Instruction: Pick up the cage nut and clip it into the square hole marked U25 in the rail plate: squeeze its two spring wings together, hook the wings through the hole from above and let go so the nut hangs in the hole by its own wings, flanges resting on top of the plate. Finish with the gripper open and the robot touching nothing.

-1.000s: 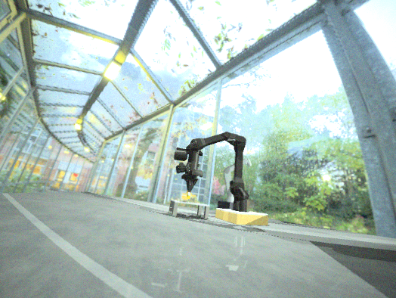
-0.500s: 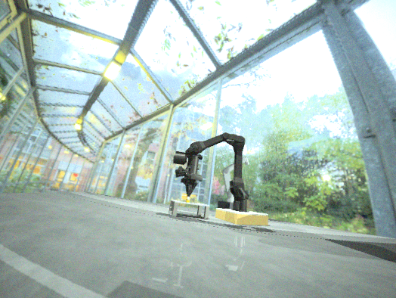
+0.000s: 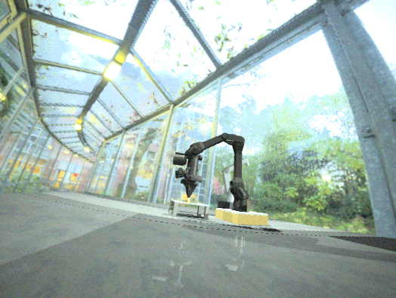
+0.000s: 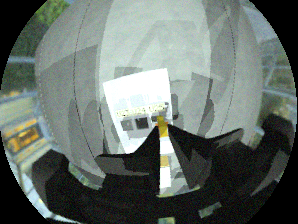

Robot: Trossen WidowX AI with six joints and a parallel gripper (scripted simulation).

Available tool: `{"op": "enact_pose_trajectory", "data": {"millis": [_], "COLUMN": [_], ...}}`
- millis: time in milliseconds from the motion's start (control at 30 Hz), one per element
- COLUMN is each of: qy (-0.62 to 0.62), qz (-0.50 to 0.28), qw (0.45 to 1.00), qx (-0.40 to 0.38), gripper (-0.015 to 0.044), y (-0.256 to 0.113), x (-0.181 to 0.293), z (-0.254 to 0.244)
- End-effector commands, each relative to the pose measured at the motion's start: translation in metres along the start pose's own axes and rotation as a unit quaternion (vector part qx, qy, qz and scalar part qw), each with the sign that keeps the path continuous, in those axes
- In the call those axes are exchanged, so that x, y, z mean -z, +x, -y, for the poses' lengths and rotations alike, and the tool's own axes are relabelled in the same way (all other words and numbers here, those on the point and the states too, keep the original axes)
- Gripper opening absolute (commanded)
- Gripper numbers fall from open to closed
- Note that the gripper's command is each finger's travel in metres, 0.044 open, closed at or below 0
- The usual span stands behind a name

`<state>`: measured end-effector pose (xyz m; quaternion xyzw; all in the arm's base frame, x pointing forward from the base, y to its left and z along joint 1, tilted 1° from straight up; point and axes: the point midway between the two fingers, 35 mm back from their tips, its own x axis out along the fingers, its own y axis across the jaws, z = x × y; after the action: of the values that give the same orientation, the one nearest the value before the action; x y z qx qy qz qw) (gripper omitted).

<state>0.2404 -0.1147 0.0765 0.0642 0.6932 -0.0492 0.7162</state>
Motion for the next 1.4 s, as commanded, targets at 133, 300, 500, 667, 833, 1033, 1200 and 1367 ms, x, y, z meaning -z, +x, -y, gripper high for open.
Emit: {"op": "enact_pose_trajectory", "data": {"millis": [133, 300, 500, 667, 833, 1033, 1200, 1367], "qy": [-0.003, -0.003, -0.002, -0.002, -0.002, -0.002, -0.002, -0.003], "qz": [0.0, 0.0, -0.001, -0.001, -0.001, -0.001, -0.001, -0.001], "qw": [1.0, 1.0, 1.0, 1.0, 1.0, 1.0, 1.0, 1.0], "qx": [-0.002, -0.002, -0.002, 0.0, 0.002, 0.004, 0.006, 0.009], "gripper": [0.0034, 0.0034, 0.0034, 0.0034, 0.0034, 0.0034, 0.0034, 0.0034], "y": [0.0011, 0.0016, 0.0014, 0.0014, 0.0015, 0.0015, 0.0016, 0.0017], "x": [-0.0006, -0.001, -0.0007, -0.0007, -0.0007, -0.0007, -0.0007, -0.0007], "z": [-0.0004, -0.0008, -0.0006, -0.0008, -0.001, -0.0014, -0.0021, -0.0028]}}
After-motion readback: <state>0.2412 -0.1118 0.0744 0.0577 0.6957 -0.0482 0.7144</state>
